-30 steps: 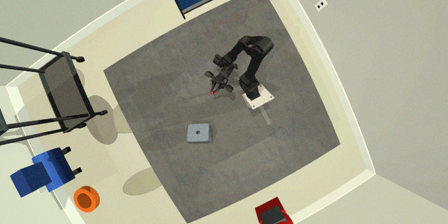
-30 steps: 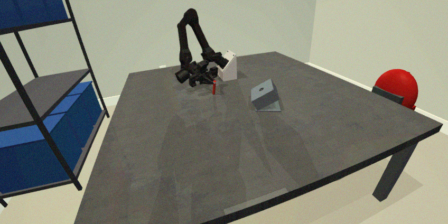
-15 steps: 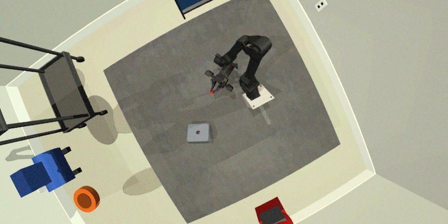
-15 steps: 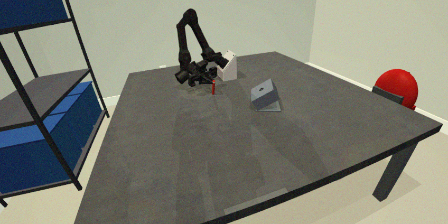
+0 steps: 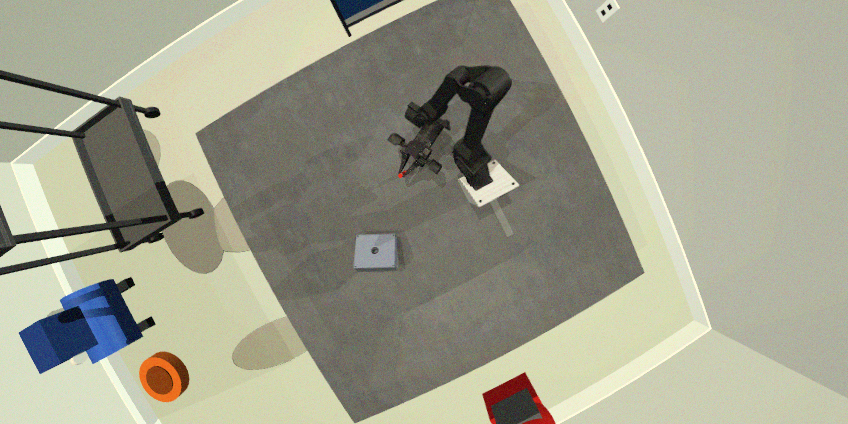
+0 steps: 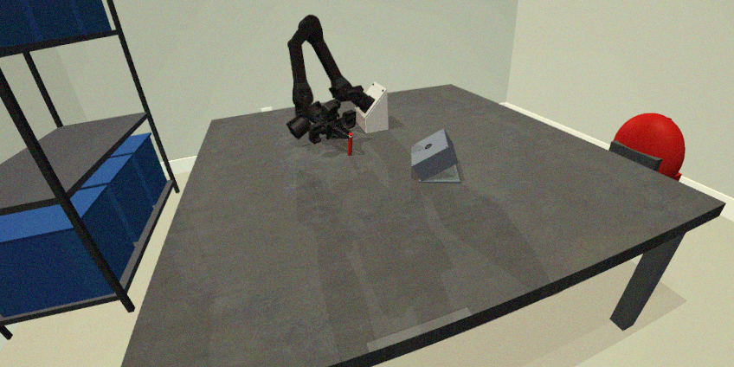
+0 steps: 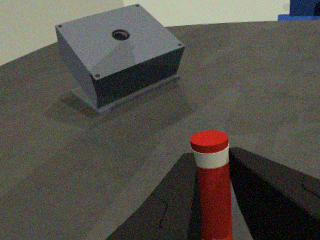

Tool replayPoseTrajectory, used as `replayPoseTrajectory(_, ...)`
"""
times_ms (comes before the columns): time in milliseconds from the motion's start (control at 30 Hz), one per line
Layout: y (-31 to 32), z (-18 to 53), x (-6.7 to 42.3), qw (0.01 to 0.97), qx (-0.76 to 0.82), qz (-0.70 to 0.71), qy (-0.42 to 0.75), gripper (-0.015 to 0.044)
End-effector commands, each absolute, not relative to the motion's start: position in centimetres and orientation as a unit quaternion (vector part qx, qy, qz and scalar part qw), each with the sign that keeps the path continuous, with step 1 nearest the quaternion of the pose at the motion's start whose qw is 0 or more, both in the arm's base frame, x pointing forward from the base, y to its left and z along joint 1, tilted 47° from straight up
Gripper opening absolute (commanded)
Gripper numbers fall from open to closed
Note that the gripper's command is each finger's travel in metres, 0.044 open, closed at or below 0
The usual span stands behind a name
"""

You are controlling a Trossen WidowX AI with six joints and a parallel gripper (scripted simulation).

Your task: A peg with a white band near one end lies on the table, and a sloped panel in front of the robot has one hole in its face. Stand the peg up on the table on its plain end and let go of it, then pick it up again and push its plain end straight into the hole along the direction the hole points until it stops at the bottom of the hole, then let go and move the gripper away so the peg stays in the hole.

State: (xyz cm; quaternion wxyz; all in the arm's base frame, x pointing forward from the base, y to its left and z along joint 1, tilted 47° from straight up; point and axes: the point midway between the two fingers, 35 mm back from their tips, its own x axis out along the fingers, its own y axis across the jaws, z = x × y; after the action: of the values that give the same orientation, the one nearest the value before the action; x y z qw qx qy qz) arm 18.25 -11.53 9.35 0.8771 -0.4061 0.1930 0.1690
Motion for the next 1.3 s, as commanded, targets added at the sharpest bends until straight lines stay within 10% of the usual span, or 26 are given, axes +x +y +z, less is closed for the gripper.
replayPoseTrajectory(0, -11.58, 9.36, 18.13, 0.877, -0.406, 0.169, 0.193, 0.0049)
replayPoseTrajectory(1267, -11.79, 9.07, 17.60, 0.879, -0.408, 0.179, 0.169, 0.0049)
